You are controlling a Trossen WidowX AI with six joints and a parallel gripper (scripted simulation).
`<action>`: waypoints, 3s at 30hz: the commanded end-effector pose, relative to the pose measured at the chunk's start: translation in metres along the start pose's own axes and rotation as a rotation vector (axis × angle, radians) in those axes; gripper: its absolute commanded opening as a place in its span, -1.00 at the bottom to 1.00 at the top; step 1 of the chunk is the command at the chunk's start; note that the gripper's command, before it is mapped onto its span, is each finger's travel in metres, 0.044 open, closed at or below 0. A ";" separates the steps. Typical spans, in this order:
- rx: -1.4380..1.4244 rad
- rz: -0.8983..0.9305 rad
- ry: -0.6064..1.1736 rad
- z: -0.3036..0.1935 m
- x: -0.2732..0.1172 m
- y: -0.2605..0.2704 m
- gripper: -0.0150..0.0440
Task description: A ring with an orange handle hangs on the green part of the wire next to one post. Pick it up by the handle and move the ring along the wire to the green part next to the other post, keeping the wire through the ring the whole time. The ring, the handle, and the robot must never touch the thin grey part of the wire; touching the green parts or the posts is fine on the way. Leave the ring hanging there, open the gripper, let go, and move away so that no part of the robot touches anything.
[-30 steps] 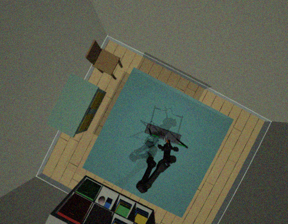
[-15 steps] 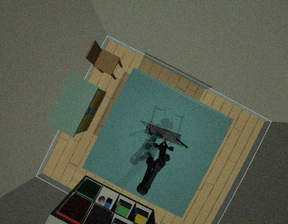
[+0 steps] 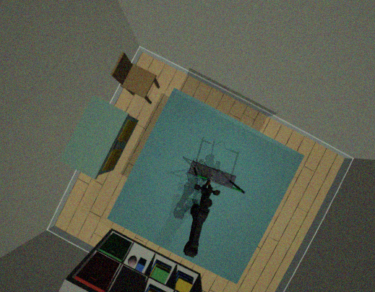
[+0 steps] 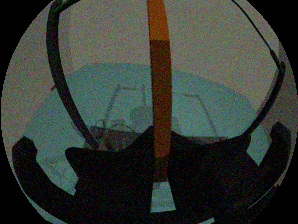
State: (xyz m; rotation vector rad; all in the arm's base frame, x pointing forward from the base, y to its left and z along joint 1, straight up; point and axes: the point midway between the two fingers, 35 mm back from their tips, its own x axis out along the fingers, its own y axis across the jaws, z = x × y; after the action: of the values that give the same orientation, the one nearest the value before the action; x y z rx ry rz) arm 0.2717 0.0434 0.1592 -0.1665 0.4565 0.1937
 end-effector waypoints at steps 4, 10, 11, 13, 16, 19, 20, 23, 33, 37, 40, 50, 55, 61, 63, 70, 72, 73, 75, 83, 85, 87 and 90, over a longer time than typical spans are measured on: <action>0.085 -0.006 -0.010 0.001 0.000 0.017 -1.00; 0.122 -0.007 -0.013 0.002 0.000 0.028 -1.00; 0.127 -0.007 -0.013 0.002 0.000 0.030 -1.00; 0.133 -0.007 -0.014 0.003 0.000 0.033 -1.00; 0.140 -0.007 -0.015 0.003 0.000 0.037 -1.00; 0.145 -0.007 -0.016 0.004 0.000 0.040 -1.00; 0.146 -0.007 -0.016 0.004 0.001 0.041 -1.00; 0.148 -0.007 -0.017 0.005 0.001 0.044 -1.00; 0.151 -0.005 -0.020 0.006 0.001 0.055 -1.00; 0.152 -0.005 -0.020 0.007 0.001 0.059 -1.00; 0.152 -0.004 -0.021 0.007 0.001 0.062 -1.00; 0.152 -0.003 -0.022 0.002 0.005 0.066 -1.00; 0.152 -0.003 -0.022 -0.005 0.008 0.067 -1.00; 0.152 -0.003 -0.022 -0.011 0.011 0.068 -1.00; 0.152 -0.003 -0.022 -0.011 0.011 0.068 -1.00; 0.152 -0.003 -0.022 -0.011 0.011 0.068 -1.00; 0.152 -0.003 -0.022 -0.011 0.011 0.068 -1.00; 0.152 -0.003 -0.022 -0.011 0.011 0.068 -1.00; 0.152 -0.003 -0.022 -0.011 0.011 0.068 -1.00; 0.146 0.000 -0.023 -0.010 0.011 0.069 -0.73; 0.146 0.000 -0.023 -0.010 0.011 0.069 -0.56; 0.146 0.000 -0.023 -0.010 0.011 0.069 -0.38; 0.146 0.000 -0.023 -0.010 0.011 0.069 -0.11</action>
State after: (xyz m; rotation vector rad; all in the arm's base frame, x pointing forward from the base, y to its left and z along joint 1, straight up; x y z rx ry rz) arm 0.2618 0.1094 0.1369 -0.0208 0.4462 0.1617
